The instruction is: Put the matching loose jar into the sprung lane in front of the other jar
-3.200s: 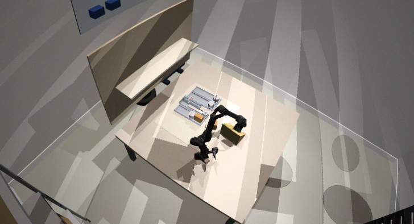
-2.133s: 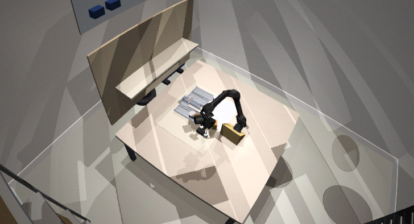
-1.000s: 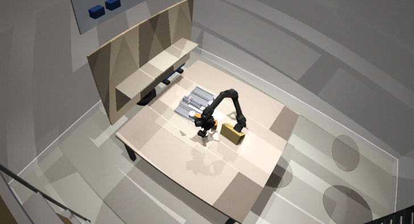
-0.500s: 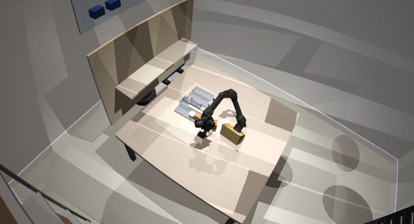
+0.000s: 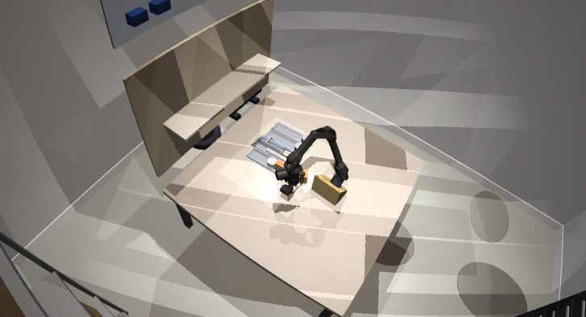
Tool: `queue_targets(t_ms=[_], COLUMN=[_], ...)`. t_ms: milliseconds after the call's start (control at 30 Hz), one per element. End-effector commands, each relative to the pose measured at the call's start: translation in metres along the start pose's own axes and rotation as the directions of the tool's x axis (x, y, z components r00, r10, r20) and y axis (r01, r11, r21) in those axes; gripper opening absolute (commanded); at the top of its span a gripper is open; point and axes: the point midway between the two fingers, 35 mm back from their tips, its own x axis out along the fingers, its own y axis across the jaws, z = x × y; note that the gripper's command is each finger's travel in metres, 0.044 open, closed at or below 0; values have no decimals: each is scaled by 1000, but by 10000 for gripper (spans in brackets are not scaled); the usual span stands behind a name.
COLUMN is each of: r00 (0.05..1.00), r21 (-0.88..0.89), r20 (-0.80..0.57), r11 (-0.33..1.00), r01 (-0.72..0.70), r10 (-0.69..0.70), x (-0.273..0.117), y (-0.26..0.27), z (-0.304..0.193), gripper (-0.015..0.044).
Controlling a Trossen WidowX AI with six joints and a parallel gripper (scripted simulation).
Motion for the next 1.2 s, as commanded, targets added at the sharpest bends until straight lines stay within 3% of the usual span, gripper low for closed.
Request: queue_targets(t_ms=[0, 333, 533, 1167], r00=[1000, 1000, 1000, 999], r21=[4, 4, 1, -23], r20=[17, 16, 16, 25], r11=[1000, 1000, 1000, 999], r01=[-19, -19, -23, -39], r10=[19, 19, 23, 40], x=[-27, -95, -95, -69], y=[4, 0, -7, -106], z=[3, -5, 1, 60], gripper=[0, 0, 0, 0])
